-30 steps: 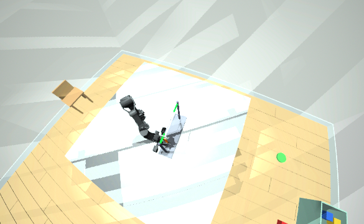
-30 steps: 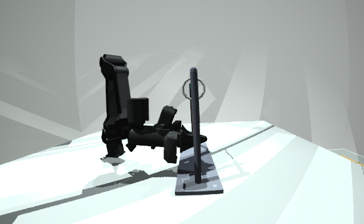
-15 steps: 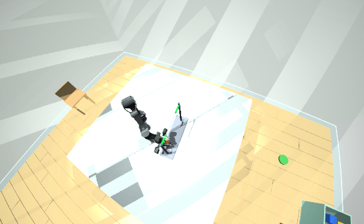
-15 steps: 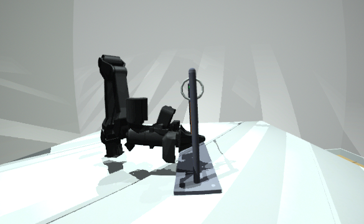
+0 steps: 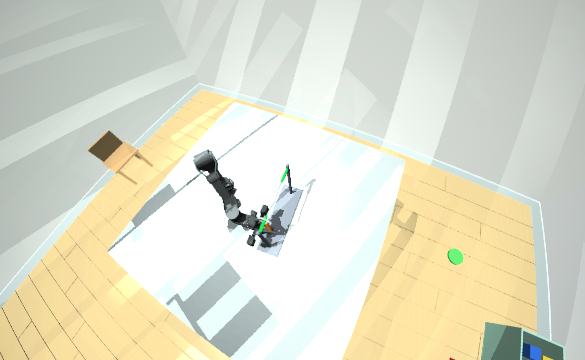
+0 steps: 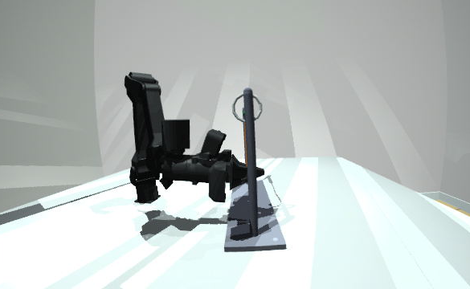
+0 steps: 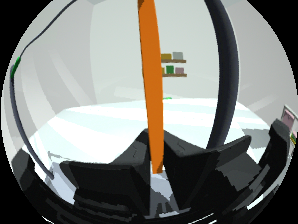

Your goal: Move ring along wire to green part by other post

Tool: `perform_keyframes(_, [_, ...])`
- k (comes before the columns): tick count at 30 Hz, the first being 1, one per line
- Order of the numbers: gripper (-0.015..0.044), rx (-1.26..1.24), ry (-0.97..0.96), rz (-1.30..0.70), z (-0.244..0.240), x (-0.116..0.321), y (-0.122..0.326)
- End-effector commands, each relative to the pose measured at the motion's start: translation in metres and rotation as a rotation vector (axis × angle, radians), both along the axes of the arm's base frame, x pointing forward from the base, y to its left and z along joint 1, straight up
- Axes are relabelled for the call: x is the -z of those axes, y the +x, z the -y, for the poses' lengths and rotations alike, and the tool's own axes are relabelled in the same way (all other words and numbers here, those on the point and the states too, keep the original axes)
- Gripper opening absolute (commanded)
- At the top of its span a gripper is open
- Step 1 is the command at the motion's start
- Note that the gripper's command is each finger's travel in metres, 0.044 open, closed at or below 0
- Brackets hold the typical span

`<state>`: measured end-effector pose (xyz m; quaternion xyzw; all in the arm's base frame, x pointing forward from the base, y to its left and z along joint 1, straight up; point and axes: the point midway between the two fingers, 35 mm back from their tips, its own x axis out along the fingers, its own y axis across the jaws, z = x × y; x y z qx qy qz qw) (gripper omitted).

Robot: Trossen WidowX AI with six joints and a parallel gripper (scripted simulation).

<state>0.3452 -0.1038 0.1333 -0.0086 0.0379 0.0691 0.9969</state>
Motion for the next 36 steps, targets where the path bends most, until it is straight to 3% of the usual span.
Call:
perform_keyframes(1, [-0.0150, -0.004, -0.003, 0.006, 0.000, -0.003, 0.001])
perform_keyframes(36, [-0.0150, -0.012, -0.004, 0.003, -0.016, -0.003, -0.001])
